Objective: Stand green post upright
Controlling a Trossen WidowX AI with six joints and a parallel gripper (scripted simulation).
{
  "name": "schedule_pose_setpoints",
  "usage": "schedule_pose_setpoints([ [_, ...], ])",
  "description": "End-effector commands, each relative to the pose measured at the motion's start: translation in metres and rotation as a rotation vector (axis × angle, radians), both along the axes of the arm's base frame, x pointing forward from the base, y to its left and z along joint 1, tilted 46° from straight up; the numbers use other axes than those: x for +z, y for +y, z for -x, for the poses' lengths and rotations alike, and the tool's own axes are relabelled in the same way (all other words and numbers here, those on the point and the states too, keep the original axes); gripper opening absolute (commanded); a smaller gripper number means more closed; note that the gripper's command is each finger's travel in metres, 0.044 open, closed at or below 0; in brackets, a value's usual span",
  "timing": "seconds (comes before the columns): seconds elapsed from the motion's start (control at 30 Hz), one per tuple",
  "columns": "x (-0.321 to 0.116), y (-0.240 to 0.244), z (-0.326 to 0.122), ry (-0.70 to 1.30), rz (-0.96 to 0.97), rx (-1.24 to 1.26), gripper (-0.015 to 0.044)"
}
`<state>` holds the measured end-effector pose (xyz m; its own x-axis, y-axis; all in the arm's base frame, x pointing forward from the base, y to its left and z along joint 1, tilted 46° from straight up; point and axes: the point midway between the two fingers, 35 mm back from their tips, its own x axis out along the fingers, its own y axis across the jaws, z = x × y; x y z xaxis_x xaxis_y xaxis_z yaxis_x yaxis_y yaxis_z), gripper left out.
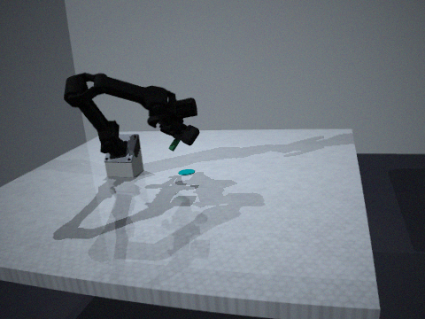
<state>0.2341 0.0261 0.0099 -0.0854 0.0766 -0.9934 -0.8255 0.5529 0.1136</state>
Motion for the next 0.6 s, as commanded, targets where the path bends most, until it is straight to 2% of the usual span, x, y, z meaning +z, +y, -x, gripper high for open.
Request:
schedule_pose_setpoints([
  [0.0, 0.0008, 0.0006, 0.0002, -0.021, -0.033, 0.006, 0.0023],
  [0.57, 0.0035, 0.0000, -0.0011, -0.101, -0.132, 0.022, 0.0023],
])
